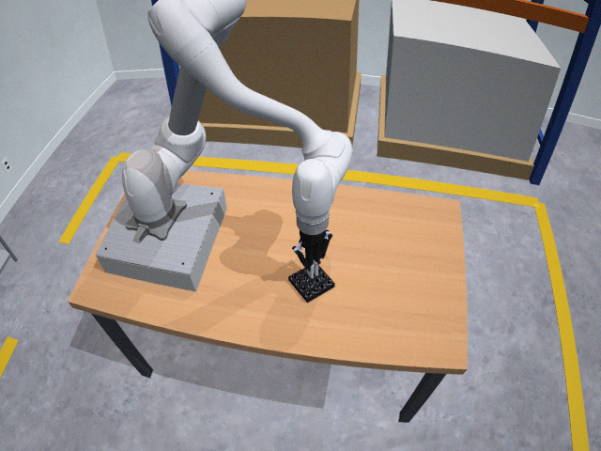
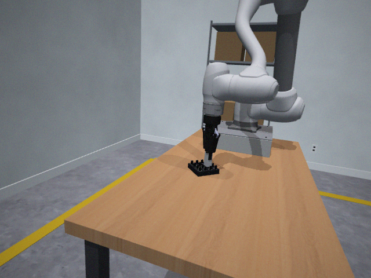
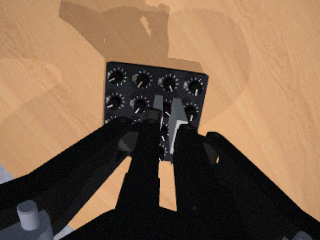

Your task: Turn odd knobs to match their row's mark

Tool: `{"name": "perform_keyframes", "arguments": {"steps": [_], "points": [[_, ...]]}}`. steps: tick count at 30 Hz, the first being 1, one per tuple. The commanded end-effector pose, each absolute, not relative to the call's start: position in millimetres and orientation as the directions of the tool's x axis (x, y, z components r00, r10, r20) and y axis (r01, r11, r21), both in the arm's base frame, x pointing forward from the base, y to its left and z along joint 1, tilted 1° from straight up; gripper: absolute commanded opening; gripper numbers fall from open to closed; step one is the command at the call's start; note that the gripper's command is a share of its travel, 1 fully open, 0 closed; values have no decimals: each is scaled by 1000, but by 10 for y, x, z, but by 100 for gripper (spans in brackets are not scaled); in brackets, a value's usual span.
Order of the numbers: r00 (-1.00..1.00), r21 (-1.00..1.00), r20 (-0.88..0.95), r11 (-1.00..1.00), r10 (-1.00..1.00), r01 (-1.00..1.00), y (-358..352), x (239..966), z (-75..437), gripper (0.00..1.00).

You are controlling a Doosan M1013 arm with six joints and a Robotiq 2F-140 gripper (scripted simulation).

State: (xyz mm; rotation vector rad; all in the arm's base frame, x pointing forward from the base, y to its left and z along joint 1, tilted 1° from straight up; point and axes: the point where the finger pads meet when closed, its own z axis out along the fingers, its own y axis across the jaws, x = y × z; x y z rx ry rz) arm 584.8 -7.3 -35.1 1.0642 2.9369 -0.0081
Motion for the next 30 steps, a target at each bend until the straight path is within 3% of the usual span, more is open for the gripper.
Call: {"name": "perform_keyframes", "arguments": {"steps": [1,30], "points": [[-768,1,-18,768,640,641,-72,5848,-350,12],[-768,1,-19,768,640,641,-71,5847,-272,12]]}}
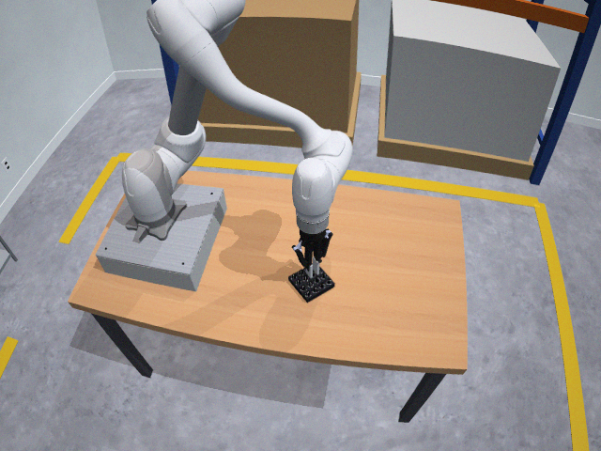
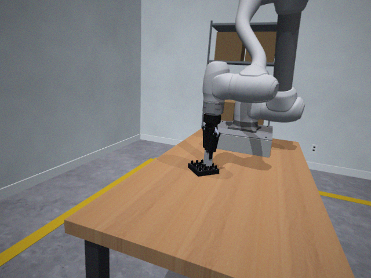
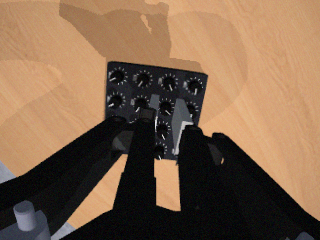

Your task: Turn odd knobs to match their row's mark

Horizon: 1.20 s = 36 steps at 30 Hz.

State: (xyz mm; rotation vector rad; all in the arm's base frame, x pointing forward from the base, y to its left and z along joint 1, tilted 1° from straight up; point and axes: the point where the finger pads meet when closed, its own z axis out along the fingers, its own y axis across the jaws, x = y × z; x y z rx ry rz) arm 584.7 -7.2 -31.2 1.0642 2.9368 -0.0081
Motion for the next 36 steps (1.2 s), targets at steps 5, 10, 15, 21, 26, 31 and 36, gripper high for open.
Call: {"name": "perform_keyframes", "arguments": {"steps": [5,10,15,21,26,31,36], "points": [[-768,1,-19,768,640,641,-70,5845,-134,12],[-768,1,-19,768,640,641,-69,5844,-52,12],[-768,1,-19,768,640,641,-68,5842,24,12],[-768,1,-19,768,640,641,-68,5842,30,12],[-768,1,-19,768,640,641,-68,5842,30,12],[-770,1,-19,770,637,637,-68,5842,30,12],[-845,-1,-19,846,534,534,-67,5842,44,12]]}}
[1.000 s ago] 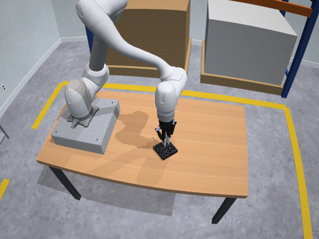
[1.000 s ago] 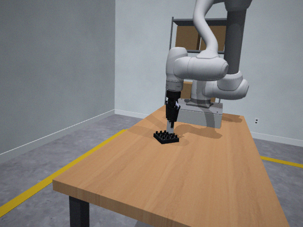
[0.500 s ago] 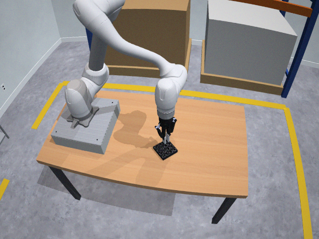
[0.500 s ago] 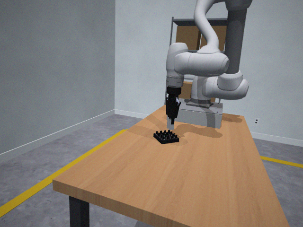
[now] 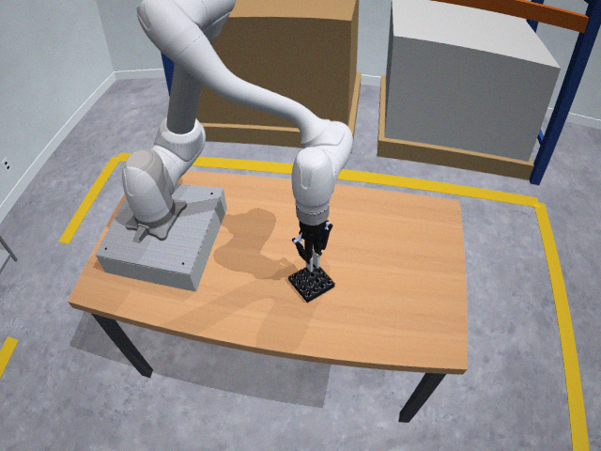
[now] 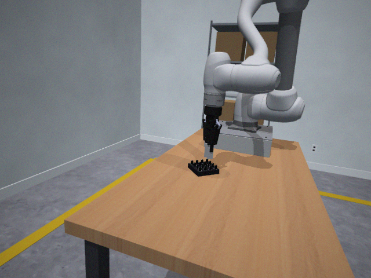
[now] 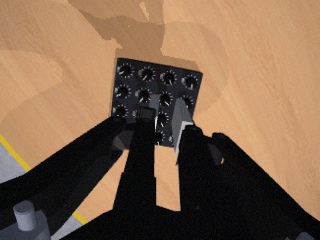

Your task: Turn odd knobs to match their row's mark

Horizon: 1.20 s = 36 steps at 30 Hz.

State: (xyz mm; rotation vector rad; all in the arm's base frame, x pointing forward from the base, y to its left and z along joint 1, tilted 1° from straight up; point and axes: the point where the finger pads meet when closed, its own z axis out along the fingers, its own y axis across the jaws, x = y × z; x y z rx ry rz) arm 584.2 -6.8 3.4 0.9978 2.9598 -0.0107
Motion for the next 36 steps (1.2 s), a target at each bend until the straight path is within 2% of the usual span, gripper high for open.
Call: {"name": "perform_keyframes", "arguments": {"steps": [1,5,7,9,18,22,24,25,36], "points": [[-873,-2,-19,873,487,487,-67,5842,50,12],[-932,-5,-18,932,362,362,-66,5843,65,12],[-932,-5,-18,932,362,362,-66,5843,65,12],[-970,-7,-17,970,243,243,-65,5843,79,12],[-998,-12,-15,998,-54,-54,-63,5842,111,12],[-982,-14,-13,982,-190,-190,-62,5842,126,12],[-982,-14,-13,982,-190,-190,-62,5842,126,12],[-958,-15,-11,958,-286,-286,-61,5842,137,12],[-796,-18,-5,796,-606,-606,-59,5842,176,12]]}}
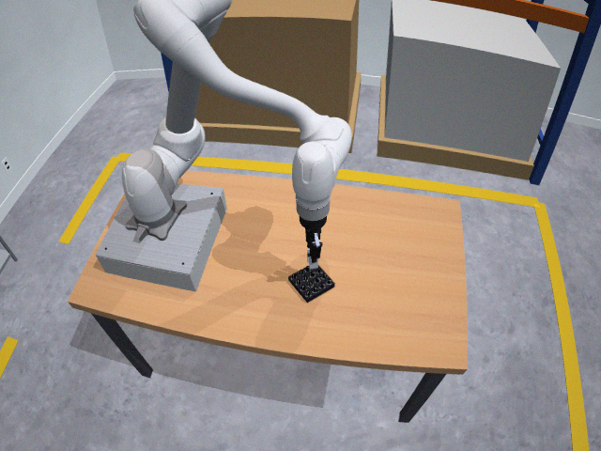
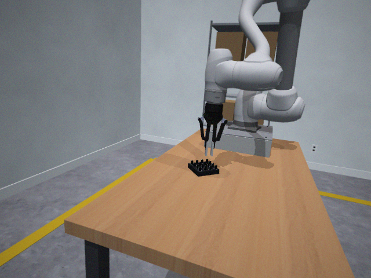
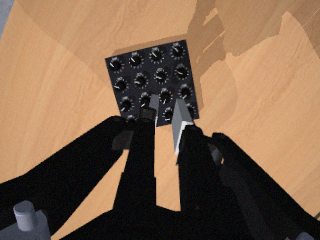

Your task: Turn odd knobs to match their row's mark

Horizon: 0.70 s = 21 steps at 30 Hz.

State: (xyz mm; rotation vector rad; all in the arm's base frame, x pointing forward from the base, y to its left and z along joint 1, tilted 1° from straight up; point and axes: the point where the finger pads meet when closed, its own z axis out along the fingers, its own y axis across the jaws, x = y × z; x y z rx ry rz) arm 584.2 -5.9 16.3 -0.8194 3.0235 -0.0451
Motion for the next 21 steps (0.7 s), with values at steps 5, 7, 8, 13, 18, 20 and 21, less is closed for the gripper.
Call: {"name": "perform_keyframes", "arguments": {"steps": [5,7,8,13,18,20,21], "points": [[-729,-19,-3,729,-684,-684,-58,5841,187,12],[-639,-19,-1,639,-769,-769,-57,5841,201,12],[-619,-19,0,619,-785,-785,-57,5841,204,12],[-482,-19,3,482,-876,-876,-56,5841,221,12],[-447,-19,4,447,-895,-894,-56,5841,226,12],[-447,-19,4,447,-895,-894,-56,5841,226,12],[-447,-19,4,447,-895,-894,-56,5841,226,12]]}}
